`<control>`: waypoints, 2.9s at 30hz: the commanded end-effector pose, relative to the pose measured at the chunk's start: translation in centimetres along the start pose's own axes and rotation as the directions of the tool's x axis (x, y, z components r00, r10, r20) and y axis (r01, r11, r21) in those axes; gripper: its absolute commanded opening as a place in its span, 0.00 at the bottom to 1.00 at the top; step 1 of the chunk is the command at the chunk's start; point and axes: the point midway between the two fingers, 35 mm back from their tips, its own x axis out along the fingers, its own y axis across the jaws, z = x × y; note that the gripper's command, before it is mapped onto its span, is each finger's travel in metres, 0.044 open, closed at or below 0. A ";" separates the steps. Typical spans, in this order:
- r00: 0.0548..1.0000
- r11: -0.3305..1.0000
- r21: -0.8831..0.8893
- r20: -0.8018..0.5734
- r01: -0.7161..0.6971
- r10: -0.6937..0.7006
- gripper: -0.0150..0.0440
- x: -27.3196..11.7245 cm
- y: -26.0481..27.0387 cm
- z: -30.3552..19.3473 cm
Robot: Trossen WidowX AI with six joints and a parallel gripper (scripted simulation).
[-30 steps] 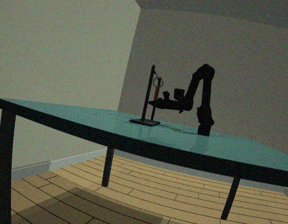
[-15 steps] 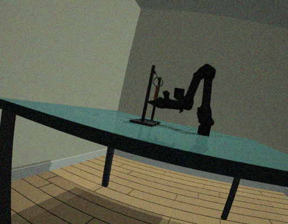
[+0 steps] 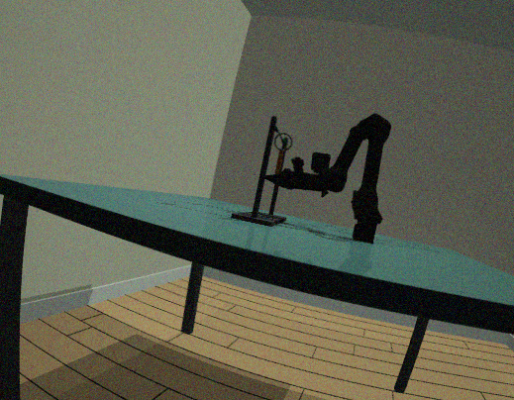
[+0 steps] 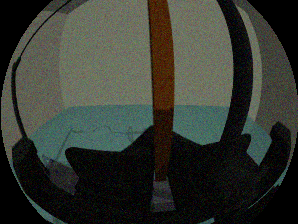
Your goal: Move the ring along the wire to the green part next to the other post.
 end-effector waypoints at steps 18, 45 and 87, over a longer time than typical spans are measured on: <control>1.000 1.000 0.005 0.001 -0.001 0.001 0.00 0.0 0.3 0.1; 1.000 1.000 0.013 0.005 -0.002 0.002 0.00 0.0 3.1 0.2; 0.952 0.895 0.410 -0.302 0.175 -0.048 0.00 -2.9 11.7 1.9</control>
